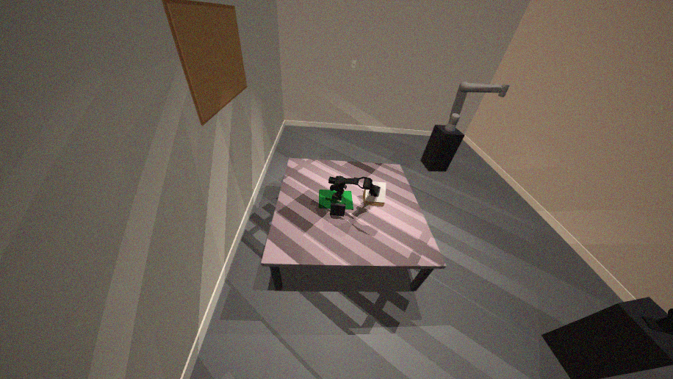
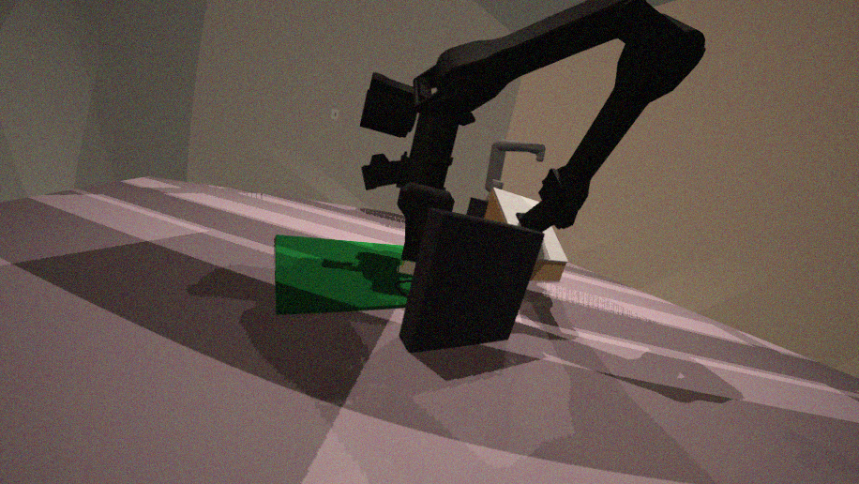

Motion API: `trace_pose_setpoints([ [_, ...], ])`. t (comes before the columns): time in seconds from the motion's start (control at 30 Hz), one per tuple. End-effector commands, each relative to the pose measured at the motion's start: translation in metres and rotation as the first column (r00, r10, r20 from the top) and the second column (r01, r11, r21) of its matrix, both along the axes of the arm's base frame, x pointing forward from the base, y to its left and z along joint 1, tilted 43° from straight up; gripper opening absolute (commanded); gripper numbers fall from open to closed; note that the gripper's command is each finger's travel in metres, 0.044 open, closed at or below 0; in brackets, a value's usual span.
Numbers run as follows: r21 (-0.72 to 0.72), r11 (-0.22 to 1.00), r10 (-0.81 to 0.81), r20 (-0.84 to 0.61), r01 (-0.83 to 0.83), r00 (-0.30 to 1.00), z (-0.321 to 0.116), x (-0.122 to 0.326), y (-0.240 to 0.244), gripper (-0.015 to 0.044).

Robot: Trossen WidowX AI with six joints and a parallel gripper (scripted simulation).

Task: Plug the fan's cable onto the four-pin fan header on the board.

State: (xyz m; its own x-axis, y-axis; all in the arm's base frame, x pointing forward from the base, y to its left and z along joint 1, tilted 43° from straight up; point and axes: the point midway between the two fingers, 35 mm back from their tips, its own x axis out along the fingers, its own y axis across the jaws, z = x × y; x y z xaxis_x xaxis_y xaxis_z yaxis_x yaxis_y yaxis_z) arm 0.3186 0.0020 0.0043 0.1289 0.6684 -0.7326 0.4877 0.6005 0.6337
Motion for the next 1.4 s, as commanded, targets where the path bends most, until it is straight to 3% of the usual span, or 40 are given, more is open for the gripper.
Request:
trace_pose_setpoints([
  [0.0,0.006,1.0,-0.003,-0.001,0.003,1.0,-0.001,0.0,0.002,0.0],
  [0.7,0.007,1.0,-0.003,-0.001,0.003,1.0,-0.012,0.002,0.012,0.0],
  [1.03,0.002,1.0,-0.004,0.001,0.004,1.0,-0.01,0.002,0.008,0.026],
  [1.37,0.004,1.0,-0.003,-0.002,0.003,1.0,0.029,-0.005,-0.029,0.026],
])
